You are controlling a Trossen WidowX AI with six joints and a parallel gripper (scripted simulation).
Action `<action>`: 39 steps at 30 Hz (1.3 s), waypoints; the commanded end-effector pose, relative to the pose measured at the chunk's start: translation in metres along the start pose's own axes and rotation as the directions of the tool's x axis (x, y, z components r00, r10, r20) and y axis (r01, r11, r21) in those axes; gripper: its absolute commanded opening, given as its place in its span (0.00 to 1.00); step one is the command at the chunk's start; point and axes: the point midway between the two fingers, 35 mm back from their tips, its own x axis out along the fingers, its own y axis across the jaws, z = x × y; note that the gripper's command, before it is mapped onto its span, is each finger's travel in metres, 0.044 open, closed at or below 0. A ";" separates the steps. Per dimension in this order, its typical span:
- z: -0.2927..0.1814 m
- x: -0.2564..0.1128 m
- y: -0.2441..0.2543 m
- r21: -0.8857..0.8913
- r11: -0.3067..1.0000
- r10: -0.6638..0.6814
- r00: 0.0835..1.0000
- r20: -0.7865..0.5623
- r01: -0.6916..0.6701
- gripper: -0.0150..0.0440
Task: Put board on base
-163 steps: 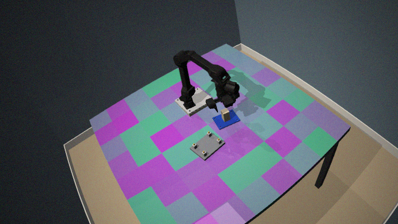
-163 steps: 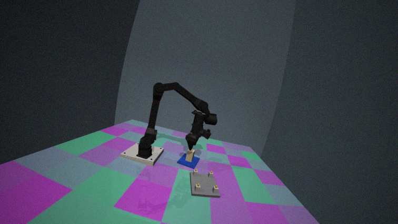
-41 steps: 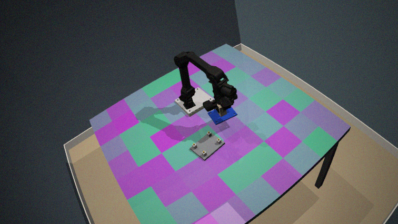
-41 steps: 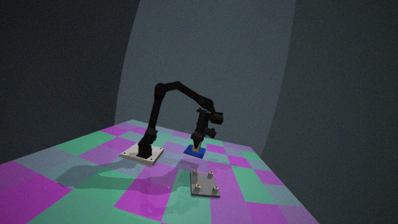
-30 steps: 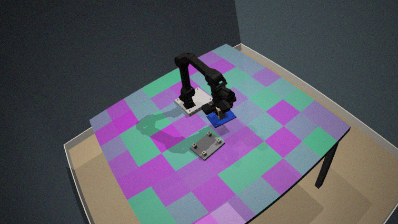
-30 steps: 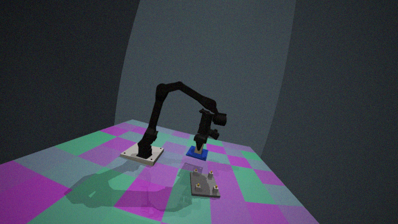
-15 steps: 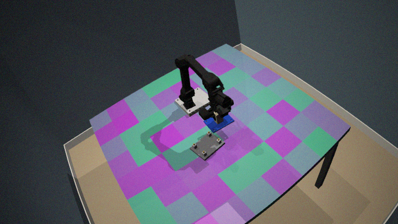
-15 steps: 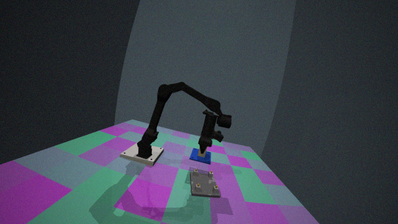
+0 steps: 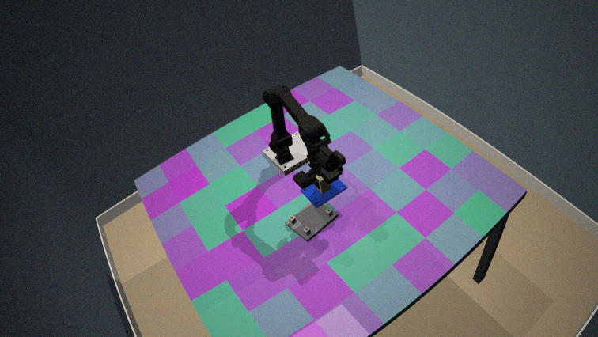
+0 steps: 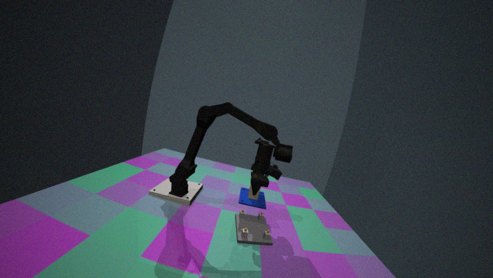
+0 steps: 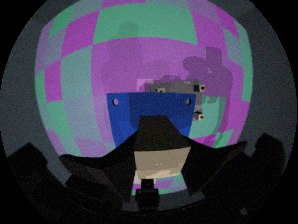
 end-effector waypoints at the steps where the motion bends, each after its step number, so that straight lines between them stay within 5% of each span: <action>1: 0.005 -0.003 -0.010 -0.018 1.000 -0.005 1.000 0.010 0.005 0.25; 39: 0.018 0.003 -0.080 -0.134 0.991 -0.002 1.000 -0.002 0.002 0.25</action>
